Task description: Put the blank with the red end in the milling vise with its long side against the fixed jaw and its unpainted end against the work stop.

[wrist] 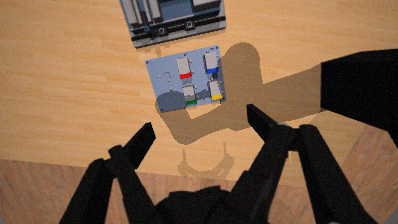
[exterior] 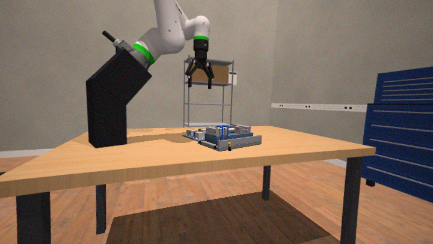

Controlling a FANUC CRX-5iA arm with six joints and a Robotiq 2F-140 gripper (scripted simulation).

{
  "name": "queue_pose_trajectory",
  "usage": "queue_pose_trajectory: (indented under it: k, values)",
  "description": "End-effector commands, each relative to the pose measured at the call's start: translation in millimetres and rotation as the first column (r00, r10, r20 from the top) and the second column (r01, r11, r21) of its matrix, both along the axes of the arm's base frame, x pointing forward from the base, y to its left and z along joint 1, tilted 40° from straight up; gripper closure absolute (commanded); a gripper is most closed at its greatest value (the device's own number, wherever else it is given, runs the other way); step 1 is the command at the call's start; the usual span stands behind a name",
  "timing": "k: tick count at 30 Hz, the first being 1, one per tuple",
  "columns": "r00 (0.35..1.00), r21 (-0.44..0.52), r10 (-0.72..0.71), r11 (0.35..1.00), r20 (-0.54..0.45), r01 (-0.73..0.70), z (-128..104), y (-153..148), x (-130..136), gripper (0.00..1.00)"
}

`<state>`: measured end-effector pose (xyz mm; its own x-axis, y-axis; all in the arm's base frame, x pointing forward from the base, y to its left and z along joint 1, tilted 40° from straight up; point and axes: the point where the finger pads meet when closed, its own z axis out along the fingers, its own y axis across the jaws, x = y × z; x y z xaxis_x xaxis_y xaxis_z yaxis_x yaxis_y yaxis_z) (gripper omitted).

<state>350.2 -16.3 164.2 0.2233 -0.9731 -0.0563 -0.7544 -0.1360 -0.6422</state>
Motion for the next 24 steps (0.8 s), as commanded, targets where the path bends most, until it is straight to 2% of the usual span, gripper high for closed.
queue_pose_trajectory:
  k: [1, 24]
  values:
    - [1.000, 0.000, 0.000, 1.000, 0.001, 0.000, 0.6, -0.1, 0.2, 0.00]
    - [1.000, 0.000, 0.000, 1.000, 0.001, 0.000, -1.9, 0.4, 2.3, 0.00]
